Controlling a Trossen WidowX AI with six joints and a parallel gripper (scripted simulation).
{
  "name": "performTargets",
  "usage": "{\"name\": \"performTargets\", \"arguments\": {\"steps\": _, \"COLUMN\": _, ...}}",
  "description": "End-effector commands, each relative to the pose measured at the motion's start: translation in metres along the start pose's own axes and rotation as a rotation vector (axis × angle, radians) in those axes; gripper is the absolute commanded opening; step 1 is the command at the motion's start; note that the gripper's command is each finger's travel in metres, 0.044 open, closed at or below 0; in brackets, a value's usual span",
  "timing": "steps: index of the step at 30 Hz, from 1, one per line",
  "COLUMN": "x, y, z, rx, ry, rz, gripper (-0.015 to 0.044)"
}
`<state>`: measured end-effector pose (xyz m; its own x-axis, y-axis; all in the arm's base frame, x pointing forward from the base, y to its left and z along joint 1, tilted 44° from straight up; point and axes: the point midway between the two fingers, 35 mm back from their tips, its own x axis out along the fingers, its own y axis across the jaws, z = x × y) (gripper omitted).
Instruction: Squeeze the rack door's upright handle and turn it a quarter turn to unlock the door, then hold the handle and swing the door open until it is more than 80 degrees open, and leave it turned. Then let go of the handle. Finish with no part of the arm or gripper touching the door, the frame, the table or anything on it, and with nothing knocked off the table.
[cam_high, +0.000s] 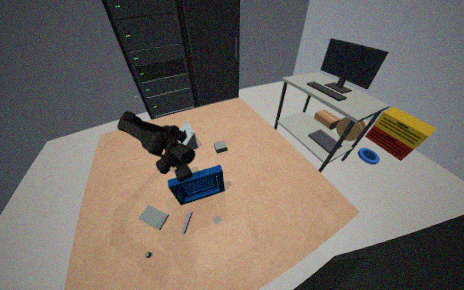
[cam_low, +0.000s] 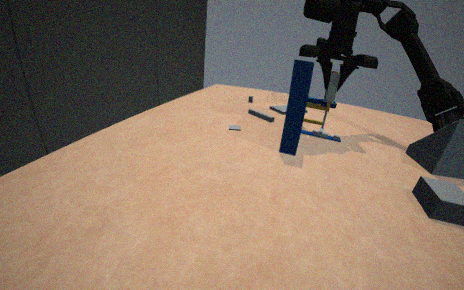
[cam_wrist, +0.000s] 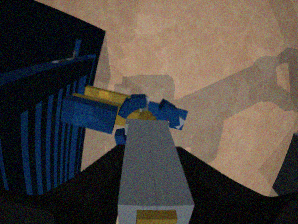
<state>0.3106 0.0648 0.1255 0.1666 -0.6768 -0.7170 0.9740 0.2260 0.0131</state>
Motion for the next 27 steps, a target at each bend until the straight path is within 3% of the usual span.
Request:
{"name": "performTargets", "arguments": {"steps": 1, "x": 0.0005, "y": 0.0001, "z": -0.0002, "rx": 0.221, "ry": 0.001, "rz": -0.001, "gripper": 0.0019}}
{"name": "performTargets", "arguments": {"steps": 8, "x": 0.0005, "y": 0.0001, "z": -0.0002, "rx": 0.532, "ry": 0.001, "rz": -0.001, "gripper": 0.0019}}
{"name": "performTargets", "arguments": {"steps": 19, "x": 0.0005, "y": 0.0001, "z": -0.0002, "rx": 0.54, "ry": 0.001, "rz": -0.001, "gripper": 0.0019}}
{"name": "performTargets", "arguments": {"steps": 27, "x": 0.0005, "y": 0.0001, "z": -0.0002, "rx": 0.54, "ry": 0.001, "rz": -0.001, "gripper": 0.0229}}
